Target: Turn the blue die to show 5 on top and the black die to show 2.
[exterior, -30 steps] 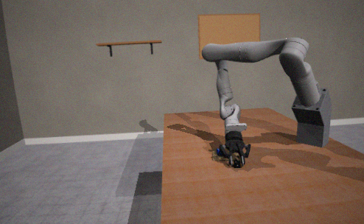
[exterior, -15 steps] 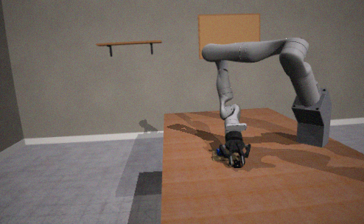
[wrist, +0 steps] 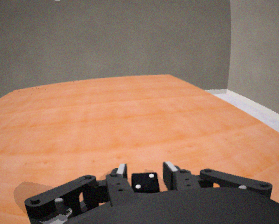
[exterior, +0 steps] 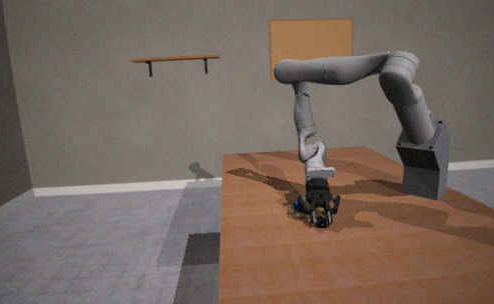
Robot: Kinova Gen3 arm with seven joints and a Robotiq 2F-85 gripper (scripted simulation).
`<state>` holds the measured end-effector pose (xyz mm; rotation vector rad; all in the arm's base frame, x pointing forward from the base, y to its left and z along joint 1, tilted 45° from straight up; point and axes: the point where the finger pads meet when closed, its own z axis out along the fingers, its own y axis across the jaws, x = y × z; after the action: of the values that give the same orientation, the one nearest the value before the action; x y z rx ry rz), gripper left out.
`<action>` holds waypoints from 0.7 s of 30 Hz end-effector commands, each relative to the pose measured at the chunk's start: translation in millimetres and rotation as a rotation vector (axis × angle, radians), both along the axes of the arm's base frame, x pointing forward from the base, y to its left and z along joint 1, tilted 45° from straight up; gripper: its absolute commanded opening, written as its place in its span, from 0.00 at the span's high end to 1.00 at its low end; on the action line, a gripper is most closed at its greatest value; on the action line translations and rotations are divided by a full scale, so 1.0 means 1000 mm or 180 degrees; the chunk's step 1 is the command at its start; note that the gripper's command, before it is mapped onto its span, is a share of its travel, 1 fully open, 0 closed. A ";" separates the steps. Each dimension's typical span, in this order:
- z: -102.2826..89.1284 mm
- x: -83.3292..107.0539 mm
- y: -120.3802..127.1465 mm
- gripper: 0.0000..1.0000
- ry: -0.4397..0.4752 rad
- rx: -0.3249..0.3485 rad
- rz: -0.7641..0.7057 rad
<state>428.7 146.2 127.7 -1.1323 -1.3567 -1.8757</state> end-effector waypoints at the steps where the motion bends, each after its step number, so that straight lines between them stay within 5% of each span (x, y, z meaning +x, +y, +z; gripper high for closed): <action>1: -0.005 0.001 0.000 0.59 0.0002 -0.0036 -0.0009; 12: -0.005 0.000 -0.003 0.59 0.0002 -0.0036 -0.0009; 21: -0.009 -0.010 -0.031 0.59 0.0002 -0.0036 -0.0009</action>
<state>420.1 128.1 118.5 -1.1354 -1.3672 -1.8652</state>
